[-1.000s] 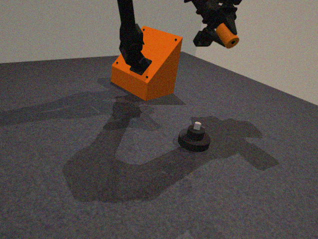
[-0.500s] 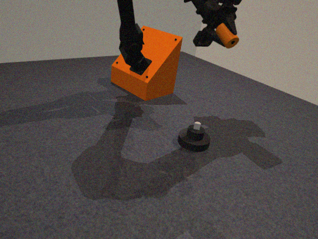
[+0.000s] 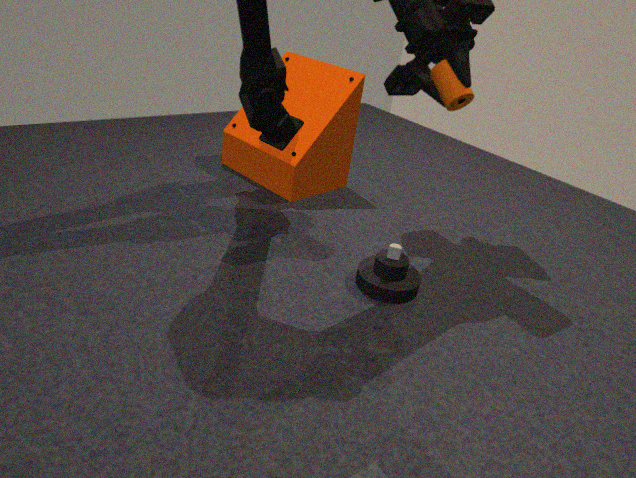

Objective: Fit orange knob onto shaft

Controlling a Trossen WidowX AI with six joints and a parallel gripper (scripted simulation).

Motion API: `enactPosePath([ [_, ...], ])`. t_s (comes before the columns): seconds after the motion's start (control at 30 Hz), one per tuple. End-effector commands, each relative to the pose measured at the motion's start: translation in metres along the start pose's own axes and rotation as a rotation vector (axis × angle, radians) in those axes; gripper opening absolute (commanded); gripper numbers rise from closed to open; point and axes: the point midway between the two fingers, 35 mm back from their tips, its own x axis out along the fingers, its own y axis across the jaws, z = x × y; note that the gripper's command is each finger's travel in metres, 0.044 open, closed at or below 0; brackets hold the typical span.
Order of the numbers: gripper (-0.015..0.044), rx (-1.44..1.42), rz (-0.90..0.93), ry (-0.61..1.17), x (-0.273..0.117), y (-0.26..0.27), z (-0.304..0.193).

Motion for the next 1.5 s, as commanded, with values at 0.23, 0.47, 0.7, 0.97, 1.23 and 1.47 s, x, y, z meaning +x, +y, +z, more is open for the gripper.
enactPosePath([
  [0.23,0.0,0.012,0.29,0.002,0.02,0.011,-0.001],
  [0.47,0.0,0.013,0.47,0.002,0.033,0.018,-0.001],
  [0.7,0.0,0.014,0.65,0.002,0.046,0.026,-0.001],
  [0.97,0.0,0.015,0.855,0.002,0.061,0.035,-0.002],
  [1.23,0.0,0.017,0.865,-0.001,0.085,0.057,0.002],
  [1.47,0.0,0.018,0.878,0.0,0.114,0.086,0.006],
])
